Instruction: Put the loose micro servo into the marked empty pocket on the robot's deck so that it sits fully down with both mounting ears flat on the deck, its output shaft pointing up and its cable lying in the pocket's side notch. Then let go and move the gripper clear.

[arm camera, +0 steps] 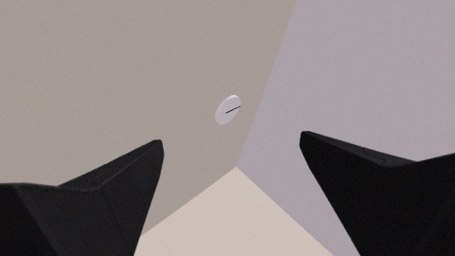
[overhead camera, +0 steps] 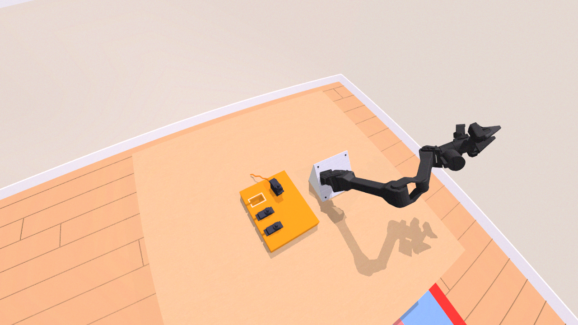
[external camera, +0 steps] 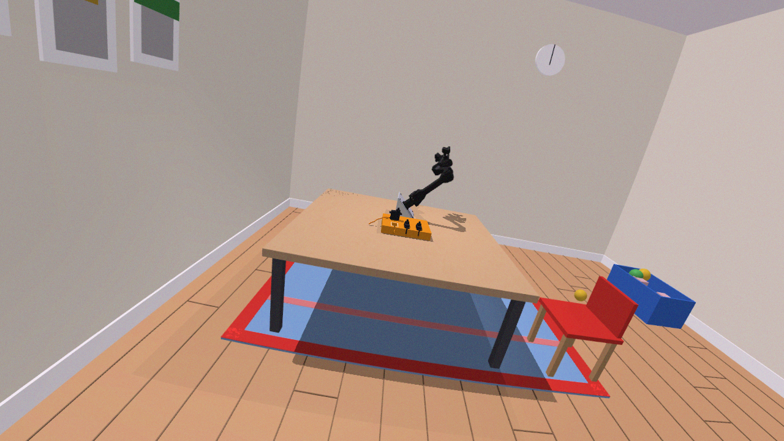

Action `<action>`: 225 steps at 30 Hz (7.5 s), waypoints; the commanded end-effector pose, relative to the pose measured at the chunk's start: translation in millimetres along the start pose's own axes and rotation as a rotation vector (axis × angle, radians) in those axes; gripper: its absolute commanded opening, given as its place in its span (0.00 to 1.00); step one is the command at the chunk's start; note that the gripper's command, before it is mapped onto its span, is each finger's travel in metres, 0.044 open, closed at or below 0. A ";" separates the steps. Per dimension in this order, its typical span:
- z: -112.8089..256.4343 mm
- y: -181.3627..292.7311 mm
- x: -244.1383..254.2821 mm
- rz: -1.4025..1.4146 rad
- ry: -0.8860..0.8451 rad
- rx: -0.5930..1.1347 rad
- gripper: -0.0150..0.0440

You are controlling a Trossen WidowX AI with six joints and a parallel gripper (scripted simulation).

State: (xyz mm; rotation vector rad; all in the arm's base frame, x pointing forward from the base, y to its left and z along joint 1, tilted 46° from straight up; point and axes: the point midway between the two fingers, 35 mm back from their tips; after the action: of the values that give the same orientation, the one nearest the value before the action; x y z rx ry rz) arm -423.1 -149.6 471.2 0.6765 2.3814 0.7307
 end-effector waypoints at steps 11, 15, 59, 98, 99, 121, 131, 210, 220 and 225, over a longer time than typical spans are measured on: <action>0.5 -36.5 -20.7 -0.138 0.012 -0.087 1.00; 1.9 -51.6 -30.5 -0.214 0.013 -0.132 1.00; 118.8 -278.0 -218.4 -1.102 -0.213 -0.968 1.00; 419.1 -333.0 -386.6 -1.272 -1.147 -1.862 1.00; 426.6 -331.6 -388.4 -1.263 -1.179 -1.874 1.00; 605.5 -261.8 -401.3 -0.731 -1.929 -1.947 1.00; 669.0 -215.9 -386.4 -0.396 -2.181 -1.788 1.00; 798.6 -35.8 -243.8 0.359 -2.241 -0.679 0.51; 795.4 -36.1 -247.7 0.359 -2.241 -0.679 0.25; 779.4 -35.3 -261.2 0.358 -2.241 -0.679 0.25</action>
State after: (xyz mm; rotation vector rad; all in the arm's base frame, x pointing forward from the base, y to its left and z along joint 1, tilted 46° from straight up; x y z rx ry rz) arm 242.0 -51.3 -15.2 0.8043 -0.0214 0.3193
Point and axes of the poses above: the point midway between the two fingers, 35 mm back from their tips, its own z axis back along the fingers, its own x axis across the jaws, y = z × x, and after that the axes turned 3 degrees about z, right-handed
